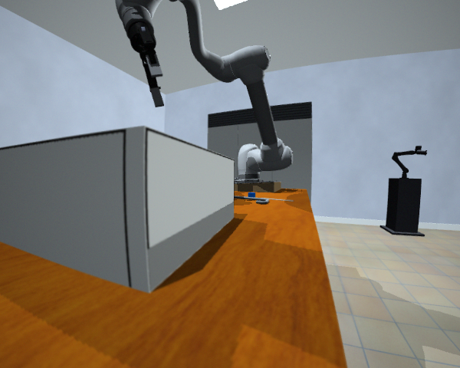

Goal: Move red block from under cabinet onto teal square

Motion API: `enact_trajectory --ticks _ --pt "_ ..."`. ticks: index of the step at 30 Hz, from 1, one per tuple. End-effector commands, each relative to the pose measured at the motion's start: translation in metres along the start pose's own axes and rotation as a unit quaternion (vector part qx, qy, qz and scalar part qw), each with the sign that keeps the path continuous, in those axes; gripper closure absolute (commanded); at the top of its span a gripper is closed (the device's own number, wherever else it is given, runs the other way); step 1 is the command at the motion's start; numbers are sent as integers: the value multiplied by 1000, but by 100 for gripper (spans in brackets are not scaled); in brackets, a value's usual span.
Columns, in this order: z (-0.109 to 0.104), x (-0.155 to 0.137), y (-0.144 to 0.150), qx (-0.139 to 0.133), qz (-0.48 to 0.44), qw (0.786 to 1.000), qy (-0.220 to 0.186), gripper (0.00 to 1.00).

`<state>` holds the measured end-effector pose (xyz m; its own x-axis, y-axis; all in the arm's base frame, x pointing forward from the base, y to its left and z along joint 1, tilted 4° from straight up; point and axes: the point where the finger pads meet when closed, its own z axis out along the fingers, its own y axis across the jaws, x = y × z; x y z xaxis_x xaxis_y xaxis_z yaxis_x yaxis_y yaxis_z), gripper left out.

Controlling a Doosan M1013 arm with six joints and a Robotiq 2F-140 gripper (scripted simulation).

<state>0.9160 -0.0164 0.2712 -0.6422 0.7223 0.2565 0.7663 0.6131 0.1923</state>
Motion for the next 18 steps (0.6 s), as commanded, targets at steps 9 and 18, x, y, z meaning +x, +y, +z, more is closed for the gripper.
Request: enact_trajectory --ticks 9,18 --pt "45 38 -144 78 -180 979 -62 100" --pt "81 81 -257 143 -323 932 -81 100"
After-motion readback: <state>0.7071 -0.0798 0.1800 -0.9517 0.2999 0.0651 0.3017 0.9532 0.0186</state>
